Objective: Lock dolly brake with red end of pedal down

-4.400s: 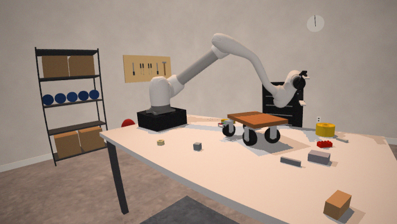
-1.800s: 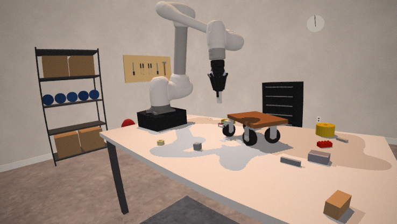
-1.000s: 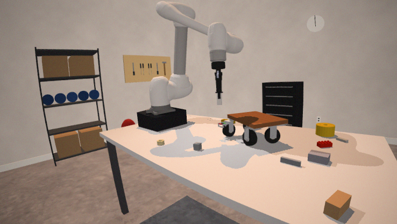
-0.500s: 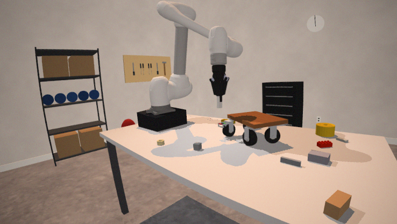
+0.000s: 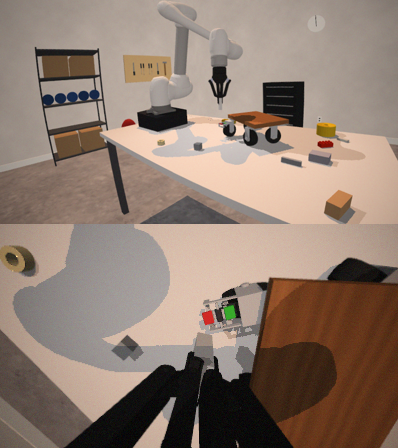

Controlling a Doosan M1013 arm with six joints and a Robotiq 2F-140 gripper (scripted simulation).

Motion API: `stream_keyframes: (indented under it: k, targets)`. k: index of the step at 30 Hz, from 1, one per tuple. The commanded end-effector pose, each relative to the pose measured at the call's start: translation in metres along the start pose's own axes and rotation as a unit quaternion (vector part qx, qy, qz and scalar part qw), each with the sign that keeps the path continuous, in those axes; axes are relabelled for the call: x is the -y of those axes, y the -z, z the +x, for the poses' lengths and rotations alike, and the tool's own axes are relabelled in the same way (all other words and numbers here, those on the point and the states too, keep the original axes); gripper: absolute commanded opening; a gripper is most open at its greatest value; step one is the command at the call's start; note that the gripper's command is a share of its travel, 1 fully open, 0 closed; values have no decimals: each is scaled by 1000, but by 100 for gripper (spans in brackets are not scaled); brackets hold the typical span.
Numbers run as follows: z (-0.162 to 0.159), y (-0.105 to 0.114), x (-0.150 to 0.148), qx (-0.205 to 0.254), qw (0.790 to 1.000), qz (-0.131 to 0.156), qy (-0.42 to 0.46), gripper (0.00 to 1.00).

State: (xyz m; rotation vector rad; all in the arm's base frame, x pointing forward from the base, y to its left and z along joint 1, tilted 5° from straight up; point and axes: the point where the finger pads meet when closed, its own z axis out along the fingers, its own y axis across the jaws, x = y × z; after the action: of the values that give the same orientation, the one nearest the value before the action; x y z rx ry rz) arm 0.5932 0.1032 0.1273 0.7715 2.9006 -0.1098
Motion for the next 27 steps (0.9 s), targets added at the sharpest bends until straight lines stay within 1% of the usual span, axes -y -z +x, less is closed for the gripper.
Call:
stream_keyframes:
  k: [1,2,4,5,27]
  targets:
    - [1,-3,-1,-16,990,-17,137,0]
    - [1,-4,-1,-19,985,-19,169,0]
    - [1,-4,-1,-19,985,-19,169,0]
    - [1,-4,-1,-27,971,-28,234,0]
    - [1,-4,-1,-27,971,-28,235,0]
